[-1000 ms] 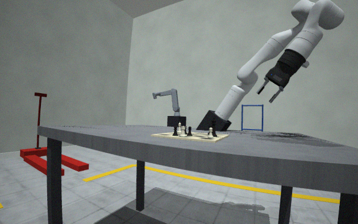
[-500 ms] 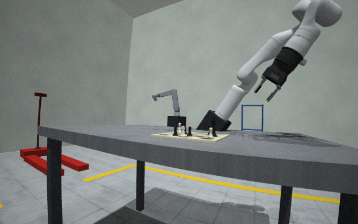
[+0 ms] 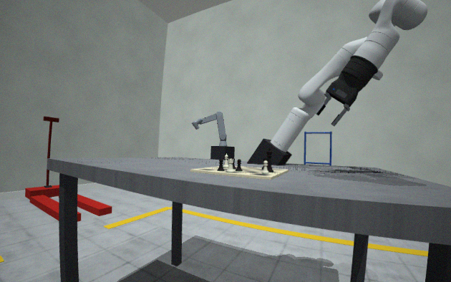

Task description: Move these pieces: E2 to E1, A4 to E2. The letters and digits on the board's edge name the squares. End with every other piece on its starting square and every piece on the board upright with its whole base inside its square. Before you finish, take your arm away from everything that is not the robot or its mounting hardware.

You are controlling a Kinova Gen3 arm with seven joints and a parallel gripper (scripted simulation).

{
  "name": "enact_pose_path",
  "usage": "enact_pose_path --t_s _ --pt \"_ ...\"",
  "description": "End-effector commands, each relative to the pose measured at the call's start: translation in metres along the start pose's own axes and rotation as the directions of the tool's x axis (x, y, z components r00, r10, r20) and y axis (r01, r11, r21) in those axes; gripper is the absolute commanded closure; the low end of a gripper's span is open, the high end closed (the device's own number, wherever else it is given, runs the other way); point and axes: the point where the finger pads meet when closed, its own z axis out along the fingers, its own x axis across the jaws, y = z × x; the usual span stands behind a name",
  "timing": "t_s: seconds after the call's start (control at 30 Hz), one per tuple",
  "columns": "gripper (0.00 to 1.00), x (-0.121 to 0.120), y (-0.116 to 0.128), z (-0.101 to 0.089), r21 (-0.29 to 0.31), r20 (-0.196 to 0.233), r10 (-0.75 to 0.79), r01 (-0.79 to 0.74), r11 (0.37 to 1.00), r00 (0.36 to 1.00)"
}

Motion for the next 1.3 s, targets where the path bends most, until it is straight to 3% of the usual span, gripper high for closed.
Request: enact_pose_path --t_s 0.0,0.03,0.3,0.33,1.27 --pt "0.0 -0.001 0.001 0.0 0.0 0.001 0.004 -0.004 1.0 1.0" --pt "0.0 -0.007 0.01 0.002 0.0 -0.003 0.0 0.0 1.0 1.0" --pt "0.0 -0.007 0.01 0.002 0.0 -0.003 0.0 0.0 1.0 1.0" --pt "0.0 -0.014 0.02 0.004 0.0 -0.008 -0.004 0.004 1.0 1.0" --pt "0.0 -0.037 0.047 0.01 -0.002 -0.021 -0.016 0.016 1.0 1.0"
